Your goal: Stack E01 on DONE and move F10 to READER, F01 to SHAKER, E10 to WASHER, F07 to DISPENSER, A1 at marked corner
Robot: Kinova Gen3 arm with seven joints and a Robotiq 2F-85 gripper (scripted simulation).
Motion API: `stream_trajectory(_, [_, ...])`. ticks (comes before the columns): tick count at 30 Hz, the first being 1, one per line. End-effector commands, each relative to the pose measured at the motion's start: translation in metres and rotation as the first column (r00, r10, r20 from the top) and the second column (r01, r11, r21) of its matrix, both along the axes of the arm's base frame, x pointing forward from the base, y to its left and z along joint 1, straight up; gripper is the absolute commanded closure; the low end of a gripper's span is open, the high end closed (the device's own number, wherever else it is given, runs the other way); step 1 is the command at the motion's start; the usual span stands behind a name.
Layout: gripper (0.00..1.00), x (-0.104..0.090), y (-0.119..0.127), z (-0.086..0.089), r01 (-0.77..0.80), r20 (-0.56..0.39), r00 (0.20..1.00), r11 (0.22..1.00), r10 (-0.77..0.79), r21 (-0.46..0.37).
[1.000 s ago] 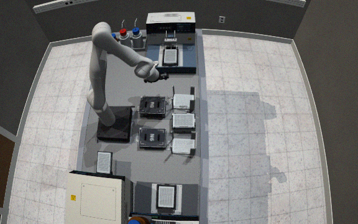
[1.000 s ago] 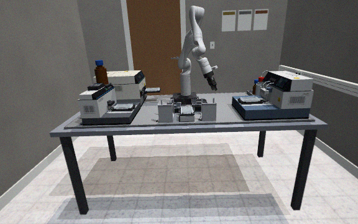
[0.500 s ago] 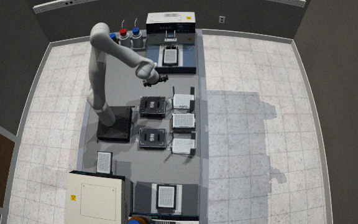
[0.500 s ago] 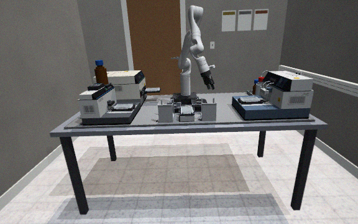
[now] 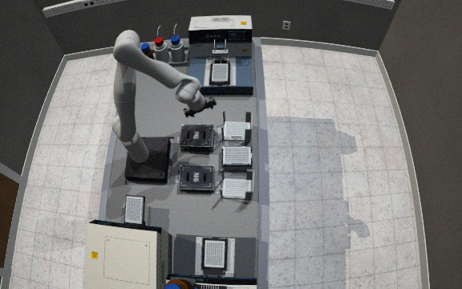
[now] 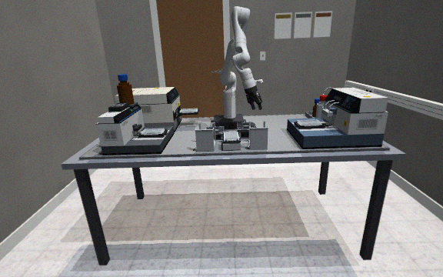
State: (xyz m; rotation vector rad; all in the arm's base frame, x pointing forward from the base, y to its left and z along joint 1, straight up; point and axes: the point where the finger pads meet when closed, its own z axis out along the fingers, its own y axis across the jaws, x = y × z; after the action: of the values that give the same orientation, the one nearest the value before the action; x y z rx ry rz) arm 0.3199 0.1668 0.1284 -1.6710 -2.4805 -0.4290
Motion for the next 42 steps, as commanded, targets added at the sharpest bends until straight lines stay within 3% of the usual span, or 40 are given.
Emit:
stream_trajectory(1, [0.00, 0.001, -0.007, 0.005, -0.032, 0.006, 0.999, 0.999, 0.032, -0.007])
stream_trajectory(42, [0.00, -0.009, -0.078, 0.021, -0.343, 0.000, 0.938, 0.928, 0.346, -0.146])
